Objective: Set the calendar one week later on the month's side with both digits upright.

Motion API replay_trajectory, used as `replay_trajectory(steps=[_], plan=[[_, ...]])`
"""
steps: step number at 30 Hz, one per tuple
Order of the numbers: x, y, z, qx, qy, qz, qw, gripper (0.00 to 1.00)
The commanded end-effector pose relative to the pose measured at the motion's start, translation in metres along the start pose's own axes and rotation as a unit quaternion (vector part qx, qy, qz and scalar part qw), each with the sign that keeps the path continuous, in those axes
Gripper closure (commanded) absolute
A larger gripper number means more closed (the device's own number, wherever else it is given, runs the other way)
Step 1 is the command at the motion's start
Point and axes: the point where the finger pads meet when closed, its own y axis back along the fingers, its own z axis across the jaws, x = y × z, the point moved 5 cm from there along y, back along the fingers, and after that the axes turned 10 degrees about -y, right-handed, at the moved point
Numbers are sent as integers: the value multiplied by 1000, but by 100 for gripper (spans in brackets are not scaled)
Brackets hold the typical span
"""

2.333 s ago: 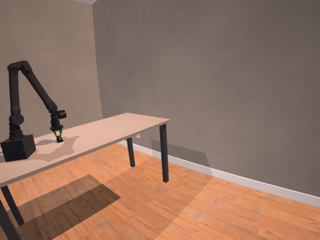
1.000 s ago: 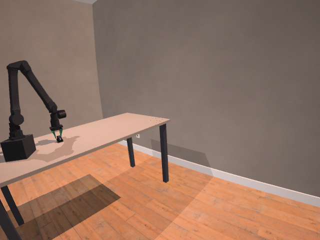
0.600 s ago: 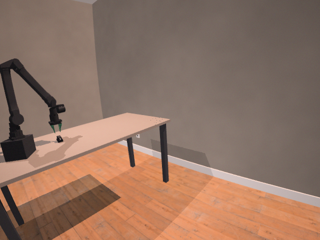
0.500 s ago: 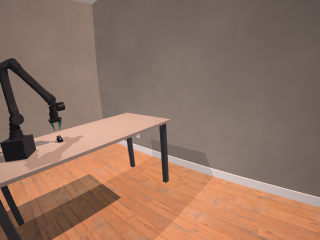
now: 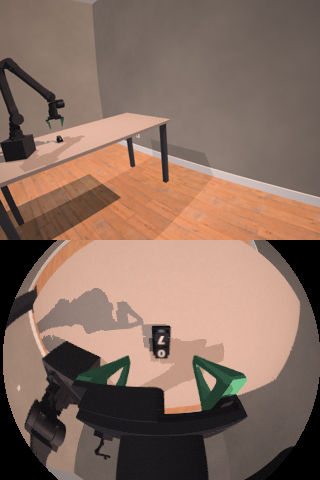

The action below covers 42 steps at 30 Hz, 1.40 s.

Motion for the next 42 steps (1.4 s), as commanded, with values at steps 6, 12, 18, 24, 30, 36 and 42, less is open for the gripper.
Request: replay_trajectory(steps=[6,12,18,24,30,36,42], plan=[[-7,16,-17,22,2,-12,1000,0],[-7,16,-17,22,2,-12,1000,0],[-7,20,-19,26,2,-13,1000,0],[-8,29,-21,29,2,-15,999,0],[-7,53,-21,30,2,-15,999,0],[-7,85,-20,32,2,-16,999,0],[-8,97,-19,26,3,-14,1000,0]])
